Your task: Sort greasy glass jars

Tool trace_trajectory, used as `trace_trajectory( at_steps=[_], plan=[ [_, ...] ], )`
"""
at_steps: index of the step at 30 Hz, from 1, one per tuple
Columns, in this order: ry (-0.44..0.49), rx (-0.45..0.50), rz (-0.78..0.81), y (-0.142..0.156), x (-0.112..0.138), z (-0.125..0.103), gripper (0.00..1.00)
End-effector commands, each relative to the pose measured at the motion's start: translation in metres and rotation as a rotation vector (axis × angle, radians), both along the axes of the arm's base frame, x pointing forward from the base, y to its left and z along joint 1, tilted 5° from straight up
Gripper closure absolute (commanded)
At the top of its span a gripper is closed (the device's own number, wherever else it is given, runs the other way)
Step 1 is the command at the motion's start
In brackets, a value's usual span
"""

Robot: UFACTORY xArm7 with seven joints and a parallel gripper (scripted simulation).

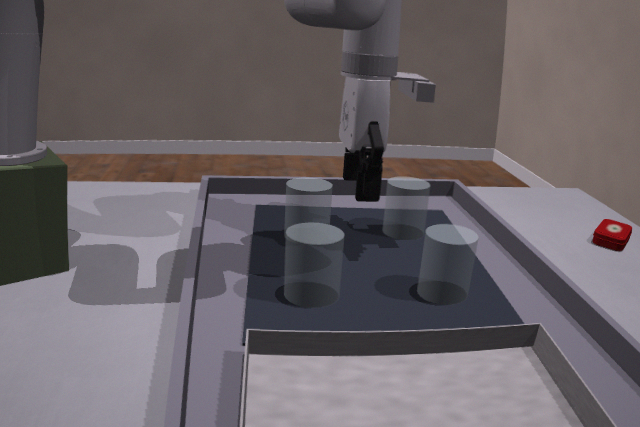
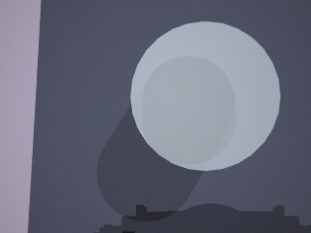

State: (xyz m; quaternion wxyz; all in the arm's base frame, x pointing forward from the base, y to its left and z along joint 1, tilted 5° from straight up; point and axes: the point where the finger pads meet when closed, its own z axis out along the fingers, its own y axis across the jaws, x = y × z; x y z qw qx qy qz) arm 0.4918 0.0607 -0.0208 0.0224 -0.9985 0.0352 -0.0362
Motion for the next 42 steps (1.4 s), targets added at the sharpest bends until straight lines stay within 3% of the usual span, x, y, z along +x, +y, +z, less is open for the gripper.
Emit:
trace_trajectory(
  at_steps=[1, 6, 8, 12, 14, 23, 25, 40, 42],
  plan=[
    [-0.004, 0.0, 0.0, 0.0, 0.001, 0.009, 0.0],
    [-0.004, 0.0, 0.0, -0.002, -0.002, 0.047, 0.0],
    [-0.004, 0.0, 0.0, -0.002, -0.002, 0.047, 0.0],
    [-0.004, 0.0, 0.0, -0.003, -0.004, 0.077, 0.0],
    [-0.004, 0.0, 0.0, -0.003, -0.004, 0.077, 0.0],
    [-0.004, 0.0, 0.0, -0.073, 0.017, 0.076, 0.0],
    [-0.004, 0.0, 0.0, -0.073, 0.017, 0.076, 0.0],
    [-0.004, 0.0, 0.0, -0.19, 0.052, 0.074, 0.0],
    [-0.004, 0.0, 0.0, -0.19, 0.052, 0.074, 0.0]
  ],
)
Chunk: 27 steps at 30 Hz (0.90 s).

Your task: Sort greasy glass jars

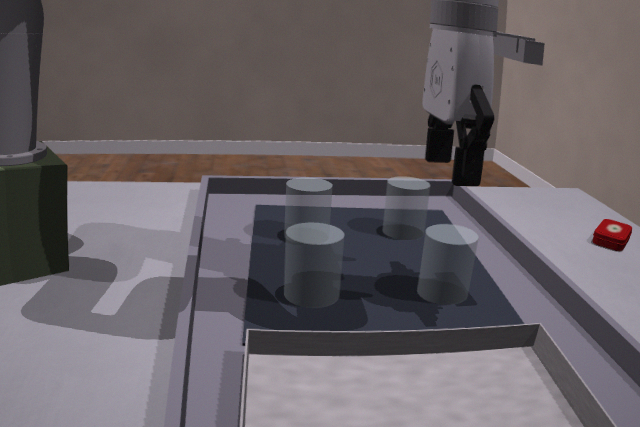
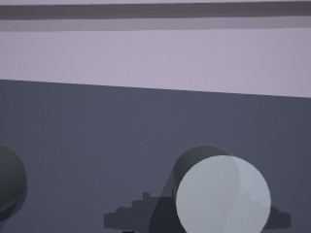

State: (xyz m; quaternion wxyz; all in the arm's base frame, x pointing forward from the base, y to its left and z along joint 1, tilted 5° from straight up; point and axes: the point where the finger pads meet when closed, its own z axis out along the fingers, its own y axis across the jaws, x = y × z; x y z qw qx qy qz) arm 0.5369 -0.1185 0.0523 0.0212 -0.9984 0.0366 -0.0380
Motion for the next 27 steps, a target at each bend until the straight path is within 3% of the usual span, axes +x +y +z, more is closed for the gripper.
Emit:
trace_trajectory(
  at_steps=[1, 9, 19, 27],
  plan=[
    [0.0, 0.003, 0.003, -0.01, 0.007, -0.005, 0.0],
    [0.0, 0.003, 0.003, -0.008, 0.011, -0.054, 0.0],
    [0.0, 0.003, 0.003, -0.008, 0.011, -0.054, 0.0],
    [0.0, 0.003, 0.003, -0.007, 0.012, -0.069, 0.0]
  ],
)
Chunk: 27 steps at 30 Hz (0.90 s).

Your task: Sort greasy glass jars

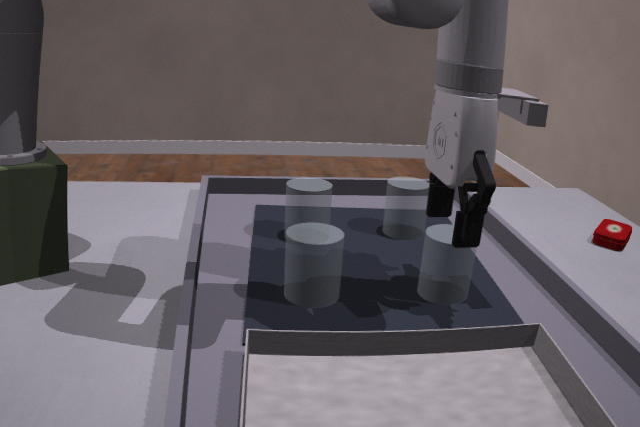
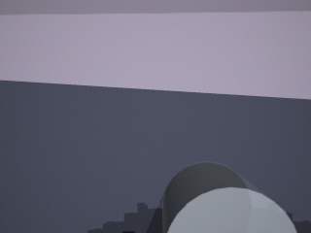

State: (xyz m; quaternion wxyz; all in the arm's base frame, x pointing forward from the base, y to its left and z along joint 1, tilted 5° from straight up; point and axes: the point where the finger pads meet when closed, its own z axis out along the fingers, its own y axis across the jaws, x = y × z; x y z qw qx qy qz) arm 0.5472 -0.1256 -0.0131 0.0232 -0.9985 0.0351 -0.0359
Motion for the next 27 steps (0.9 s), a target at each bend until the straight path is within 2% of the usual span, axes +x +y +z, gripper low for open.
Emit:
trace_trajectory(
  at_steps=[1, 20, 26, 27],
  plan=[
    [-0.004, -0.001, 0.0, 0.0, 0.002, -0.006, 0.0],
    [-0.004, -0.001, 0.0, 0.001, 0.005, -0.038, 0.0],
    [-0.004, -0.001, 0.0, 0.001, 0.005, -0.038, 0.0],
    [-0.004, -0.001, 0.0, 0.001, 0.005, -0.038, 0.11]
  ],
)
